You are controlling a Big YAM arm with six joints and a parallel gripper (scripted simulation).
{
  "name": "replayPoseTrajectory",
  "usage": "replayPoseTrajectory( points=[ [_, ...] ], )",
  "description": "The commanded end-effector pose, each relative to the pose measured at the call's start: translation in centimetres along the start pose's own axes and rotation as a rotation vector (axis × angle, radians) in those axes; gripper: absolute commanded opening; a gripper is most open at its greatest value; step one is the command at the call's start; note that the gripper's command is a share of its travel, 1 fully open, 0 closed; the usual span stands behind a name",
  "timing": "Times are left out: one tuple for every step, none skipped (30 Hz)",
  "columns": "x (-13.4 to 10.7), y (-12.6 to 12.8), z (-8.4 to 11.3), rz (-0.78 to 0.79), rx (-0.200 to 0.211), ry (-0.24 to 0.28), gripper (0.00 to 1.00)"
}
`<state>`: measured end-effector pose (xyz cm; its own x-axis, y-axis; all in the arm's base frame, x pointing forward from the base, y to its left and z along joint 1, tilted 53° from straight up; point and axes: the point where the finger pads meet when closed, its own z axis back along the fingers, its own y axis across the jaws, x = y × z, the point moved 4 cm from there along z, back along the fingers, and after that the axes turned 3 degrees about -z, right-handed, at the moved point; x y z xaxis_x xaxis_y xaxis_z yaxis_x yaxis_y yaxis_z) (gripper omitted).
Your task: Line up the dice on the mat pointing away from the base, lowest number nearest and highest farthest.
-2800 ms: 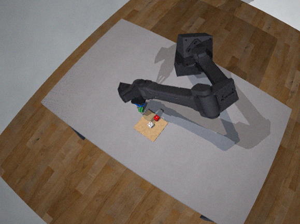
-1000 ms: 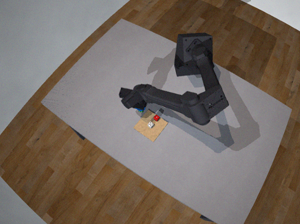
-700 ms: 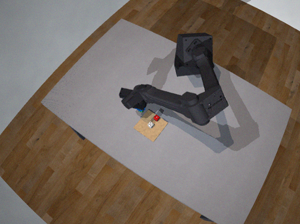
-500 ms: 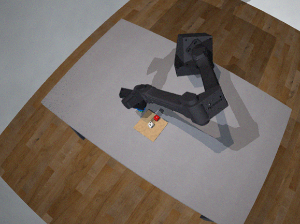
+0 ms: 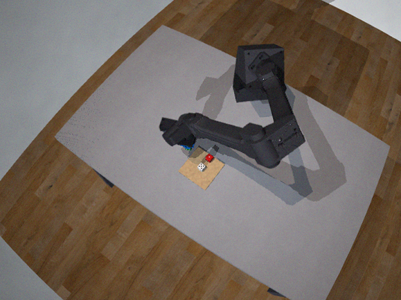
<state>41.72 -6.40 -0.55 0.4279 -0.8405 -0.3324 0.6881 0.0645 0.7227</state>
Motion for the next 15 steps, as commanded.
replayPoseTrajectory(
  points=[
    [0.47, 0.05, -0.20, -0.005, 0.003, -0.008, 0.39],
    [0.47, 0.05, -0.20, -0.005, 0.003, -0.008, 0.39],
    [0.47, 0.05, -0.20, -0.005, 0.003, -0.008, 0.39],
    [0.47, 0.05, -0.20, -0.005, 0.003, -0.008, 0.39],
    [0.47, 0.05, -0.20, -0.005, 0.003, -0.008, 0.39],
    [0.47, 0.05, -0.20, -0.005, 0.003, -0.008, 0.39],
    [0.47, 0.05, -0.20, -0.005, 0.003, -0.008, 0.39],
    [0.47, 0.05, -0.20, -0.005, 0.003, -0.008, 0.39],
    [0.47, 0.05, -0.20, -0.005, 0.003, -0.008, 0.39],
    [0.47, 0.05, -0.20, -0.005, 0.003, -0.008, 0.39],
    [0.47, 0.05, -0.20, -0.005, 0.003, -0.008, 0.39],
    [0.47, 0.05, -0.20, -0.005, 0.003, -0.008, 0.39],
    [0.47, 0.05, -0.20, -0.005, 0.003, -0.008, 0.39],
    [0.47, 0.05, -0.20, -0.005, 0.003, -0.008, 0.39],
    [0.47, 0.05, -0.20, -0.005, 0.003, -0.008, 0.39]
  ],
)
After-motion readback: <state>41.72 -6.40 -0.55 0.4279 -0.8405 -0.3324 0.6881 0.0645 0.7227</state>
